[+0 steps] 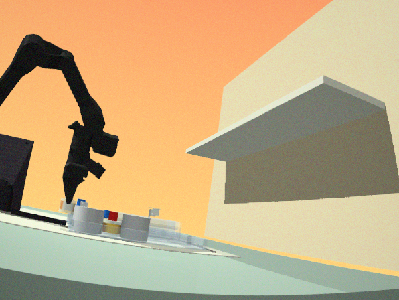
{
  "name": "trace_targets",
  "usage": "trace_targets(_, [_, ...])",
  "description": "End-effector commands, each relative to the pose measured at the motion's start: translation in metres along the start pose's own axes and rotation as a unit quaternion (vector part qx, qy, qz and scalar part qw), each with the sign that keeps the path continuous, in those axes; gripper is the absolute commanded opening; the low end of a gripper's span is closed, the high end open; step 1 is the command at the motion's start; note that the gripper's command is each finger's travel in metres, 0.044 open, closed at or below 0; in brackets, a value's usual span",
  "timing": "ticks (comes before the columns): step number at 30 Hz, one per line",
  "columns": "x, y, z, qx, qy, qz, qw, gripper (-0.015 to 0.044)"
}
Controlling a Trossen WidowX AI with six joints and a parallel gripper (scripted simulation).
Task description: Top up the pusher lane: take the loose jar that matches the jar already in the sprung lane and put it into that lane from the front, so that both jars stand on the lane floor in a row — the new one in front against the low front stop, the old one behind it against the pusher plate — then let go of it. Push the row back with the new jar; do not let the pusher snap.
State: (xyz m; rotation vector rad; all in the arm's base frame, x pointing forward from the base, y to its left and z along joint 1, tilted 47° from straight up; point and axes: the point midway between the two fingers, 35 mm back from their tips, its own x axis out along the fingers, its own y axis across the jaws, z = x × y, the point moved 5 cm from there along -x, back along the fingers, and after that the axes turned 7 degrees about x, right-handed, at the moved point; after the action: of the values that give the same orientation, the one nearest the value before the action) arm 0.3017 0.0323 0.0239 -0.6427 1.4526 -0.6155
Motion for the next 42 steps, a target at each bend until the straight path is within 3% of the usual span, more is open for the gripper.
trace_targets(1, [-0.002, 0.000, 0.010, 0.007, -0.011, 0.001, 1.000, 0.0000])
trace_targets(42, [-0.004, 0.001, 0.025, 0.008, -0.011, 0.001, 1.000, 0.0000])
